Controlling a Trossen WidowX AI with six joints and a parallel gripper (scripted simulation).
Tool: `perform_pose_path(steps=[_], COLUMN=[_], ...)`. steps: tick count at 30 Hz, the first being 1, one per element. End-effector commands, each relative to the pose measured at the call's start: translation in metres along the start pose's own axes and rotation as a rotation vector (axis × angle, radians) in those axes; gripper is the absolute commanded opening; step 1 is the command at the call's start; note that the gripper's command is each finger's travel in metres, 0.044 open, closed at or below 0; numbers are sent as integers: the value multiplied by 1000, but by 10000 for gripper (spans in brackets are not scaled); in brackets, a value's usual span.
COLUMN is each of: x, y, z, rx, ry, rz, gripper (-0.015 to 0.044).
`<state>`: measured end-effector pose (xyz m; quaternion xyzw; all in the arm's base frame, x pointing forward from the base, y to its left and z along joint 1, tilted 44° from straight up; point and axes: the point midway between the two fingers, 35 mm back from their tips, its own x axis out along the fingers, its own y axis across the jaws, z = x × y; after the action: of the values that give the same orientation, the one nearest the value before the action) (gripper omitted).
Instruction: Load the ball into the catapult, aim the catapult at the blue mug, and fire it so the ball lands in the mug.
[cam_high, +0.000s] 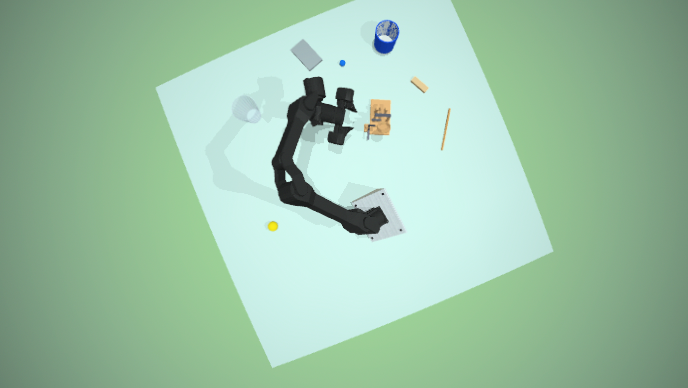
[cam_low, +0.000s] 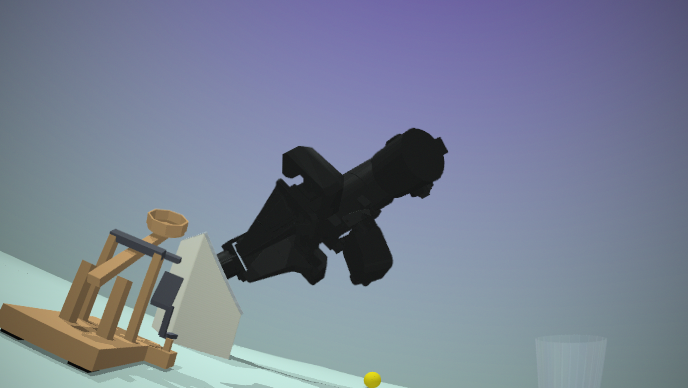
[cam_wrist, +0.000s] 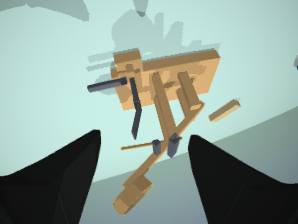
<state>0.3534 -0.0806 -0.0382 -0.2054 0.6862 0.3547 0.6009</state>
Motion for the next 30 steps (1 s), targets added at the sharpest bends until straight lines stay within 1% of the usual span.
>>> perform_pose_path(steps=[1, 4, 17, 30], x=[0, 0, -2, -6], y=[-23, -39, -111, -181], z=[3, 4, -5, -31], rx=[127, 219, 611, 989], ry=[-66, -112, -323, -553], rz=[-18, -29, -50, -27], gripper=[368, 440, 440, 440])
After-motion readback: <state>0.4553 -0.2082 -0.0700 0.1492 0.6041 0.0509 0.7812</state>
